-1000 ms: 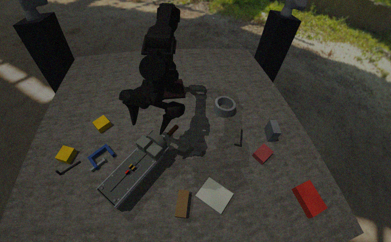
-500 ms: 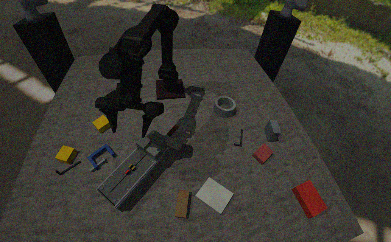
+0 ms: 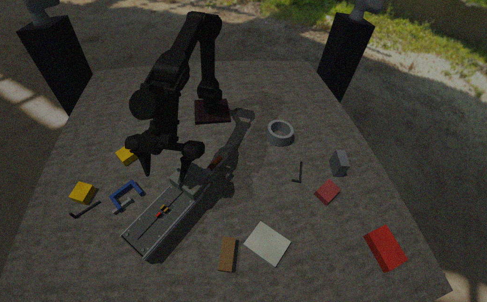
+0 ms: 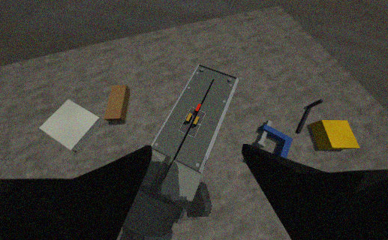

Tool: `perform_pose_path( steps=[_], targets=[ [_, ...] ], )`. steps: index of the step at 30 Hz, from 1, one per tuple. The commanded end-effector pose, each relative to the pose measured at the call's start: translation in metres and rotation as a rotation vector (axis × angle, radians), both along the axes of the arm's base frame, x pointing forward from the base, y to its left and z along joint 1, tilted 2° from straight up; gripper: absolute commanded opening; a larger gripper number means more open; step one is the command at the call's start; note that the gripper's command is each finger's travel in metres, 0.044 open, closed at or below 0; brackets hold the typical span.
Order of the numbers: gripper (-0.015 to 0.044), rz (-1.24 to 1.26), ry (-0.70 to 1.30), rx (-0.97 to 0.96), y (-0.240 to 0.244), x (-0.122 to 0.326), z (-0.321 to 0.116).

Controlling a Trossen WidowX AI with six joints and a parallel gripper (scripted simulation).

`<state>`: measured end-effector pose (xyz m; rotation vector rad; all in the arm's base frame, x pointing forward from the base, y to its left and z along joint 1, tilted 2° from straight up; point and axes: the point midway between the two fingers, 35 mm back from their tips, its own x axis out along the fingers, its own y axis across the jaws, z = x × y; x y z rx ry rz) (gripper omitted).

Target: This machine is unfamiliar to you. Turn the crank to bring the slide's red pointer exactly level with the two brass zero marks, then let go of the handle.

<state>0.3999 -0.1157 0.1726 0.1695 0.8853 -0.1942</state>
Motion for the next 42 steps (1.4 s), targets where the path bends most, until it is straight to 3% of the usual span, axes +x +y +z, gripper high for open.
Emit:
perform_pose_path(
  steps=[1,11,25,42],
  targets=[
    [0.044,0.008,0.003,0.003,0.001,-0.001,-0.003],
    [0.044,0.008,0.003,0.003,0.001,0.0,-0.002],
    [0.044,-0.004,0.005,0.002,0.001,-0.003,0.051],
    [0.044,-0.265,0.028,-0.014,0.085,-0.029,0.042]
  ],
)
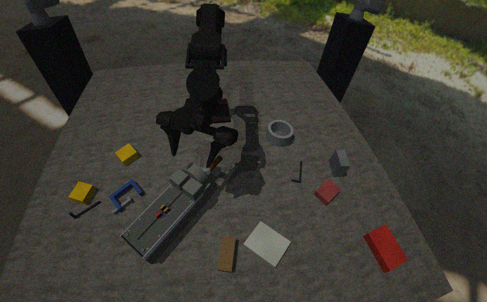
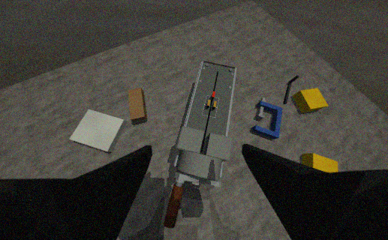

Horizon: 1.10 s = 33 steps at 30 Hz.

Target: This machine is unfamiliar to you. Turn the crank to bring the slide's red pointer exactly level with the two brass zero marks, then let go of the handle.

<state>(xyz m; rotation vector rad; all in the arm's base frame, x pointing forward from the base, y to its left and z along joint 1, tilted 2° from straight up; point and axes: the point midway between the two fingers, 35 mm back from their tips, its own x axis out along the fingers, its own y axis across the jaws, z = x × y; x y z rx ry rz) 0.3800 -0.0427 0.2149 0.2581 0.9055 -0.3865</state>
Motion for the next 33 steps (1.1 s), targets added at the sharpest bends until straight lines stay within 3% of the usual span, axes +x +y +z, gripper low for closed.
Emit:
perform_pose_path(
  steps=[1,17,33],
  targets=[
    [0.044,-0.081,-0.013,-0.024,0.016,-0.012,-0.001],
    [0.044,-0.247,-0.12,-0.082,0.053,-0.036,0.004],
    [0.044,-0.257,-0.13,-0.085,0.057,-0.036,-0.05]
  ],
)
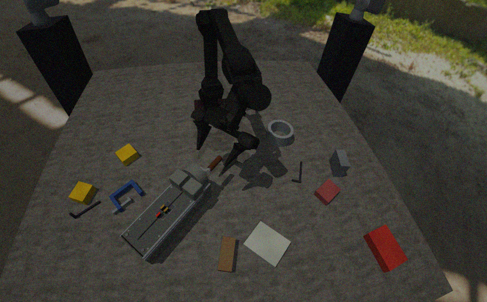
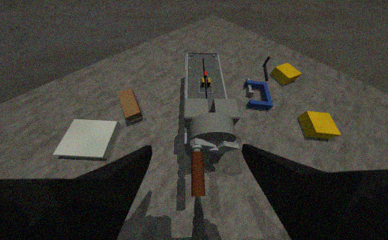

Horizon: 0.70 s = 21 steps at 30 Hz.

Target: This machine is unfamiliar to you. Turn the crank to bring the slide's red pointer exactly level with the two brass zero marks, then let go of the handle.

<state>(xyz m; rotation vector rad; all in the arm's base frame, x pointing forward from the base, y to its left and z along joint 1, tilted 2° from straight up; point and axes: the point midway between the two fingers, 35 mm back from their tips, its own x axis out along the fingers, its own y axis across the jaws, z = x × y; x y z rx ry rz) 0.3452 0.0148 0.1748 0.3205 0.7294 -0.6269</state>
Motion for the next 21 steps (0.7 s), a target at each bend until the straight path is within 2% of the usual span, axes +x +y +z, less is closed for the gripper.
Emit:
perform_pose_path(
  steps=[1,21],
  targets=[
    [0.044,-0.008,0.001,-0.005,-0.001,-0.001,-0.01],
    [0.044,-0.008,0.001,-0.005,0.001,0.002,-0.04]
  ],
)
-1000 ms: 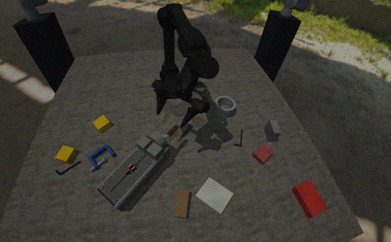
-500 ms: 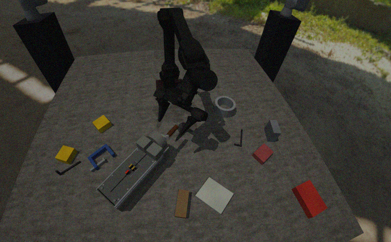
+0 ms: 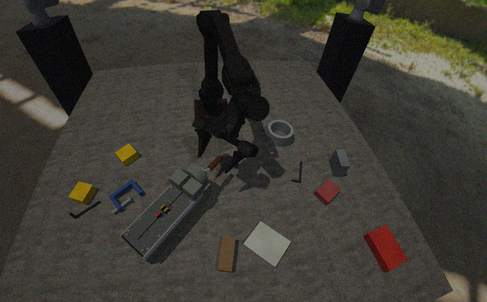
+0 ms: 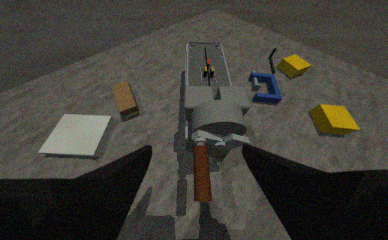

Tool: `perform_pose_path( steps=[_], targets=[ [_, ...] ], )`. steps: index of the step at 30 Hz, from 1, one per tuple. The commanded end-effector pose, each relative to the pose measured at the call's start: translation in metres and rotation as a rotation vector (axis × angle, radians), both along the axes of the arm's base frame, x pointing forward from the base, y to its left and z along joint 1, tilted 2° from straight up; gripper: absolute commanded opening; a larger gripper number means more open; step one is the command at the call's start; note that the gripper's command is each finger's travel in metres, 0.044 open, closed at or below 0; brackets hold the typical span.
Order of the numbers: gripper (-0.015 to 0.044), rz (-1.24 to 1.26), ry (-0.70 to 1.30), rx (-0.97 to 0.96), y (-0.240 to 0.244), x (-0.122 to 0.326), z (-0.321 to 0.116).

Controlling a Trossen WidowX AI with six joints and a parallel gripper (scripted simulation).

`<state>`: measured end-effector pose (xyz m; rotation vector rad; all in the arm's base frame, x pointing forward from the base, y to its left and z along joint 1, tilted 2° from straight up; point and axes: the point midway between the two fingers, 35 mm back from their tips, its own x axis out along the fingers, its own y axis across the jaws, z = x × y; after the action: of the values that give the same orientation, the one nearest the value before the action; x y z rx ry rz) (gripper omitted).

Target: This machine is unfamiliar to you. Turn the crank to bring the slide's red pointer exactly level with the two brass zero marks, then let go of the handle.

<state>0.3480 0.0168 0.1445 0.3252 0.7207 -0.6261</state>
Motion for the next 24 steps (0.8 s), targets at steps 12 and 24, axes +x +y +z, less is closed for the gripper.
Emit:
perform_pose_path(
  steps=[12,24],
  targets=[
    [0.044,-0.007,0.011,-0.006,0.0,-0.001,-0.03],
    [0.0361,-0.007,0.011,-0.006,0.0,-0.002,-0.04]
  ],
)
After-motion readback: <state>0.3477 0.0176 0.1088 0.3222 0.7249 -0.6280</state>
